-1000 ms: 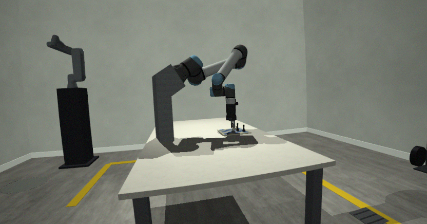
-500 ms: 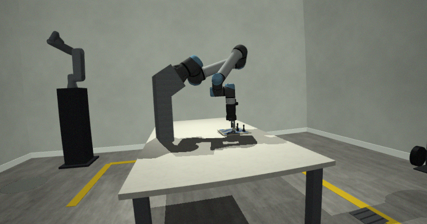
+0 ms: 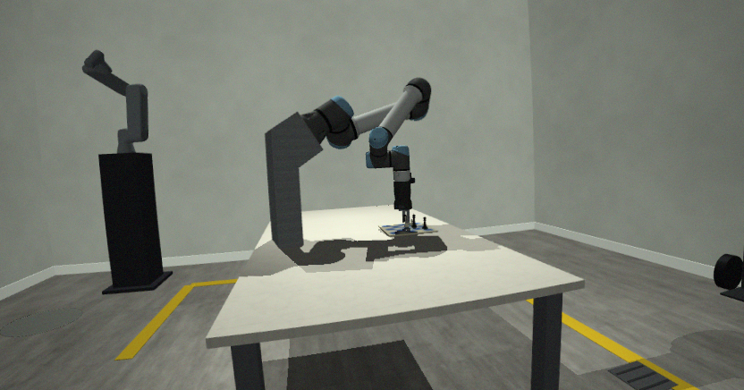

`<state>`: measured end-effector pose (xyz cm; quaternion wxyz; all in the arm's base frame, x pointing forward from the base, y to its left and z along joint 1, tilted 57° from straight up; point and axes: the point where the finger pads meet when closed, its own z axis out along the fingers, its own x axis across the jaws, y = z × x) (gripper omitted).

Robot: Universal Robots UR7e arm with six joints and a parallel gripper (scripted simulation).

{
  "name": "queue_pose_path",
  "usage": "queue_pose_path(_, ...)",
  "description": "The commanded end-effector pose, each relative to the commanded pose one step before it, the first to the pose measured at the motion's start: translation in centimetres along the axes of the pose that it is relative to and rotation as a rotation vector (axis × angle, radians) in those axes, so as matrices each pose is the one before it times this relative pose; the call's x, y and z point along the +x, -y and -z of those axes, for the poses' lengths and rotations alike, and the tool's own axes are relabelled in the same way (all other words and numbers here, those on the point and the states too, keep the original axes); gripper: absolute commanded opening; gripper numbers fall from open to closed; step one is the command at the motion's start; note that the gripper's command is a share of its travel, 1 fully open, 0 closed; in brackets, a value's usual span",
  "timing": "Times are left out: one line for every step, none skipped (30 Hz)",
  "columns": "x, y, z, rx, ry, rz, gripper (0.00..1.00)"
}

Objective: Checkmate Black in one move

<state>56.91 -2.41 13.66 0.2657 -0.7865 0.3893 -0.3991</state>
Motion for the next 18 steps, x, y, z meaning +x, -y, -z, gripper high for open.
queue_pose_path(0.018, 0.024, 0.011, 0.00046, -0.00067, 0.00038, 0.0)
queue_pose_path(0.0, 0.0, -0.012, 0.0, 0.0, 0.0, 0.0)
queue_pose_path(0.0, 0.0, -0.016, 0.0, 0.0, 0.0, 0.0)
queue_pose_path(0.0, 0.0, -0.02, 0.0, 0.0, 0.0, 0.0)
queue_pose_path(0.0, 0.0, -0.024, 0.0, 0.0, 0.0, 0.0)
queue_pose_path(0.0, 0.0, -0.027, 0.0, 0.0, 0.0, 0.0)
queue_pose_path(0.0, 0.0, -0.03, 0.0, 0.0, 0.0, 0.0)
queue_pose_path(0.0, 0.0, -0.031, 0.0, 0.0, 0.0, 0.0)
queue_pose_path(0.0, 0.0, -0.032, 0.0, 0.0, 0.0, 0.0)
queue_pose_path(0.0, 0.0, -0.032, 0.0, 0.0, 0.0, 0.0)
queue_pose_path(0.0, 0.0, -0.032, 0.0, 0.0, 0.0, 0.0)
queue_pose_path(0.0, 0.0, -0.03, 0.0, 0.0, 0.0, 0.0)
queue_pose_path(0.0, 0.0, -0.027, 0.0, 0.0, 0.0, 0.0)
queue_pose_path(0.0, 0.0, -0.024, 0.0, 0.0, 0.0, 0.0)
queue_pose_path(0.0, 0.0, -0.02, 0.0, 0.0, 0.0, 0.0)
queue_pose_path(0.0, 0.0, 0.0, 0.0, 0.0, 0.0, 0.0)
queue_pose_path(0.0, 0.0, 0.0, 0.0, 0.0, 0.0, 0.0)
queue_pose_path(0.0, 0.0, -0.016, 0.0, 0.0, 0.0, 0.0)
